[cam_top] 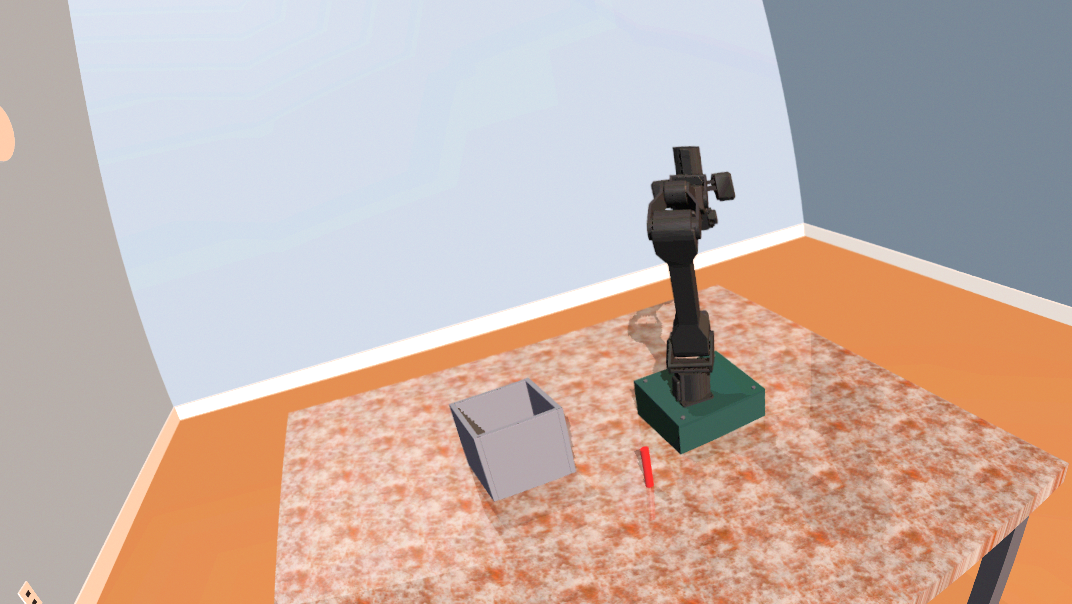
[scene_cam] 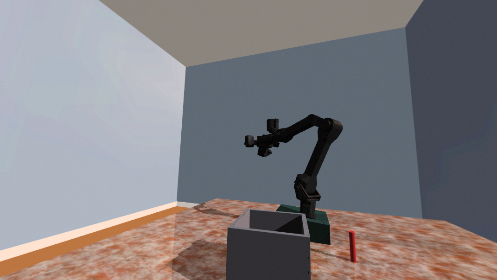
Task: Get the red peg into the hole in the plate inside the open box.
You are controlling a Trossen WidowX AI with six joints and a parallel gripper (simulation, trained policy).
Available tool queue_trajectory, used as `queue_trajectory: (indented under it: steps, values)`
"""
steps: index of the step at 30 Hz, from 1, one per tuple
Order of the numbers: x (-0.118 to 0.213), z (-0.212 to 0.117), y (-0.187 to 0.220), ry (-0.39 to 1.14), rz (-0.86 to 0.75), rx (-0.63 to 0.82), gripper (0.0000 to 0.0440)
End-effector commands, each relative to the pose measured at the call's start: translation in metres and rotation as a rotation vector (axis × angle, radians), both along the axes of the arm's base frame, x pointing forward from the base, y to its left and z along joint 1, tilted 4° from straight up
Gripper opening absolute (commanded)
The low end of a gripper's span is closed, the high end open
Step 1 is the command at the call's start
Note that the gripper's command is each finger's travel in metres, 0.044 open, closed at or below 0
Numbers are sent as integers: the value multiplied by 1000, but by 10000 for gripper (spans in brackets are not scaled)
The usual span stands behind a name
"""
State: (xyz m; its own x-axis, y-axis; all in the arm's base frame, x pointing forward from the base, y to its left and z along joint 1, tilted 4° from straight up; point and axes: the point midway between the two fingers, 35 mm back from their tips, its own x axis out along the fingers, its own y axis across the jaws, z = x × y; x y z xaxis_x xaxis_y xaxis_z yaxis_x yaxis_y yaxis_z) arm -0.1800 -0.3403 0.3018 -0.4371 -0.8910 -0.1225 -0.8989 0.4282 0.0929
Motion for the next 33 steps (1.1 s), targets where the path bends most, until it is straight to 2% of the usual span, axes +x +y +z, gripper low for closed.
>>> queue_trajectory:
  steps: [1,2,8,18,33]
  values:
    - [1,0,-1,0,-2,2,424]
    - [3,-1,-2,-1,-1,5,440]
    - [34,6,-15,-8,73,3,440]
    - [114,43,-27,9,269,-50,440]
    - [237,95,2,37,605,-131,440]
